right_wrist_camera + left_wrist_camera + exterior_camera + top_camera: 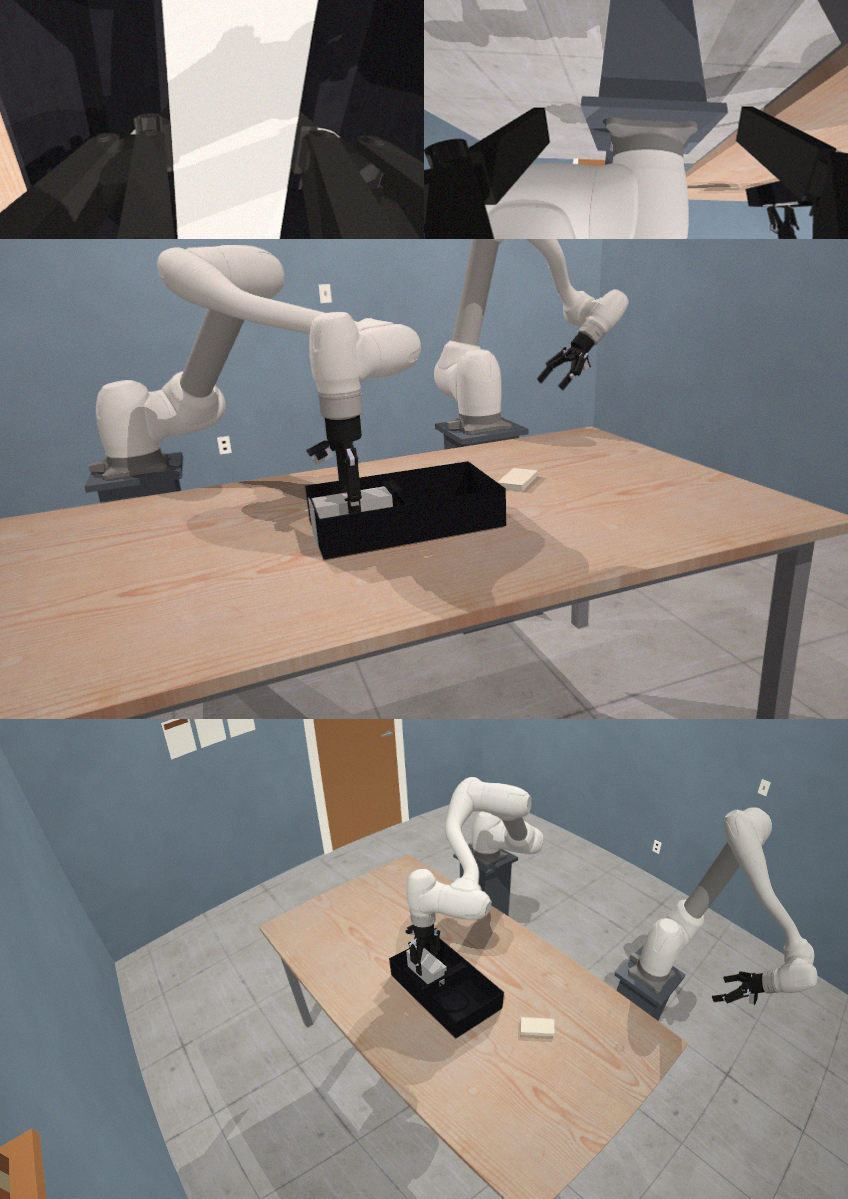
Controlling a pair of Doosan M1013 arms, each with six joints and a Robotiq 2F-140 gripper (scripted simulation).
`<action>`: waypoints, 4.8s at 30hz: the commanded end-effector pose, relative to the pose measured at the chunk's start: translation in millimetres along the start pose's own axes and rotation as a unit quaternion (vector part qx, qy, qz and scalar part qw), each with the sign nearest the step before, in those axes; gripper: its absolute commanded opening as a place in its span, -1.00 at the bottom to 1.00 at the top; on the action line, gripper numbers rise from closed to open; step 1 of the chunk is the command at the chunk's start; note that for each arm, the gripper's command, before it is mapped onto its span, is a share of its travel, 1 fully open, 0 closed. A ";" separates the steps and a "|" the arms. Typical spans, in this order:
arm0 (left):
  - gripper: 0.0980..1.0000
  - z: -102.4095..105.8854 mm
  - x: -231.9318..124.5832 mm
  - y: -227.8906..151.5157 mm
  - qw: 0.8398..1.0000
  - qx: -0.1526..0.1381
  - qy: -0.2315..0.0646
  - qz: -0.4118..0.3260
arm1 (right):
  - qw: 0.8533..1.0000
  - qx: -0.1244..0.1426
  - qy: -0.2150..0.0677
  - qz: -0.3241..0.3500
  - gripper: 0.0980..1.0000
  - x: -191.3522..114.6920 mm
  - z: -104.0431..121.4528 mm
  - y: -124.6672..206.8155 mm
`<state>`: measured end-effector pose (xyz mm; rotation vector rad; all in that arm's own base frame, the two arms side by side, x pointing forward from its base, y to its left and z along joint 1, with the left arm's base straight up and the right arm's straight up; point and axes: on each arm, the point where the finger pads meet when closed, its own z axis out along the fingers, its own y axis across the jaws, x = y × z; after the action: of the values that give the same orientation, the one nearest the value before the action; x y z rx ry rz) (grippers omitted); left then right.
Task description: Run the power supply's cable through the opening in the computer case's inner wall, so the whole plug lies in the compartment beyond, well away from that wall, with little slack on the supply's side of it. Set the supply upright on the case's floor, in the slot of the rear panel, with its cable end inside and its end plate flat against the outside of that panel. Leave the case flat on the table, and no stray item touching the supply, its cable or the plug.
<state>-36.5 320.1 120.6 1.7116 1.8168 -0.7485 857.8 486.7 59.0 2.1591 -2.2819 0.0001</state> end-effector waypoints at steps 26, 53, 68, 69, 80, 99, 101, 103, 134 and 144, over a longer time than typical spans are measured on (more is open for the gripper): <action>1.00 -0.4 0.0 -0.1 1.000 0.000 0.000 0.000 | 1.000 0.001 -0.001 0.000 -1.00 -0.3 -1.4 -0.3; 1.00 -0.4 0.0 -0.1 1.000 0.000 0.000 0.000 | 1.000 0.001 -0.001 0.009 -1.00 -0.2 -3.3 -1.2; 1.00 -0.4 0.0 -0.1 1.000 0.000 0.000 0.000 | 1.000 0.001 -0.001 0.009 -1.00 0.7 -3.0 -1.0; 1.00 -0.4 0.0 -0.1 1.000 0.000 0.000 0.000 | 1.000 0.001 -0.001 0.009 -1.00 0.8 -2.8 -1.0; 1.00 -0.4 0.0 -0.1 1.000 0.000 0.000 0.000 | 1.000 0.001 -0.001 0.009 -1.00 -0.4 -2.1 -1.0; 1.00 -0.4 0.0 -0.1 1.000 0.000 0.000 0.000 | 1.000 0.001 -0.001 0.009 1.00 -0.7 -2.0 -1.0; 1.00 -0.4 0.0 -0.1 1.000 0.000 0.000 0.000 | 1.000 0.001 -0.001 0.009 1.00 -0.7 -2.0 -1.0; 1.00 -0.4 0.0 -0.1 1.000 0.000 0.000 0.000 | 1.000 0.001 -0.001 0.009 1.00 -0.7 -2.0 -1.0; 1.00 -0.4 0.0 -0.1 1.000 0.000 0.000 0.000 | 1.000 0.001 -0.001 0.009 1.00 -0.6 -118.0 -0.9; 1.00 -0.4 0.0 -0.1 1.000 0.000 0.000 0.000 | 1.000 0.001 -0.001 0.009 1.00 -0.6 -122.0 -0.9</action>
<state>-36.5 320.1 120.6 1.7116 1.8168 -0.7485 858.6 487.1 179.5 2.1392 -2.3002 0.0001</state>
